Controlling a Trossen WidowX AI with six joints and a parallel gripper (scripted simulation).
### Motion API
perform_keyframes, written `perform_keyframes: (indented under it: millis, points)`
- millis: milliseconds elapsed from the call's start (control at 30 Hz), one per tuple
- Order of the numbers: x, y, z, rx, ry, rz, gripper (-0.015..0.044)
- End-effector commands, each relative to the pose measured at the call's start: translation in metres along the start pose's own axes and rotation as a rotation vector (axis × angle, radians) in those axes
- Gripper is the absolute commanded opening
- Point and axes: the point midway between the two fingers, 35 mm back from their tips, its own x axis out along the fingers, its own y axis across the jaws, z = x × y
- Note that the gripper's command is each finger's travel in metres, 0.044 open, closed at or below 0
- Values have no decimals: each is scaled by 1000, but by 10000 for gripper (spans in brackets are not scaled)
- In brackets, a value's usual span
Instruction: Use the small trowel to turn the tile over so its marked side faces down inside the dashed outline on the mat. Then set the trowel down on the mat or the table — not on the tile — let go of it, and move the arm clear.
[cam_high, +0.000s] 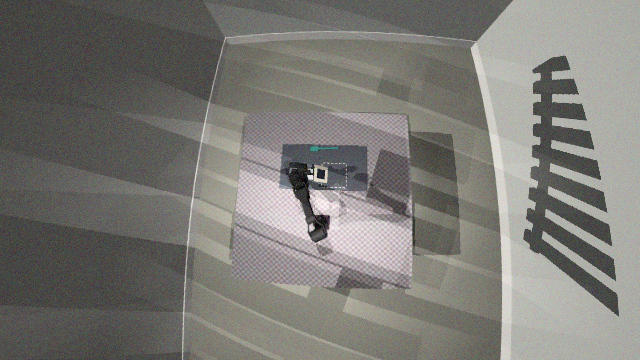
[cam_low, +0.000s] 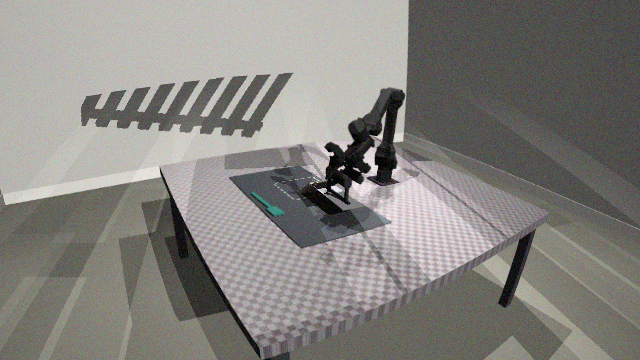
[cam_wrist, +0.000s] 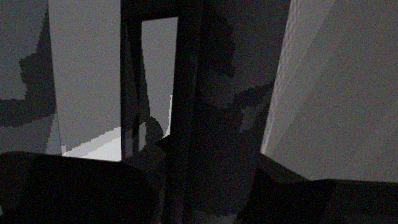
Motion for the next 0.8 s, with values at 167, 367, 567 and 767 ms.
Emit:
perform_keyframes:
  millis: [167, 367, 567, 767]
  points:
    - [-12, -19, -24, 6, -1, -27, 0]
    - [-14, -22, -44, 5, 1, -28, 0]
    - [-13, -20, -64, 4, 2, -28, 0]
    - [-11, -18, -74, 3, 2, -28, 0]
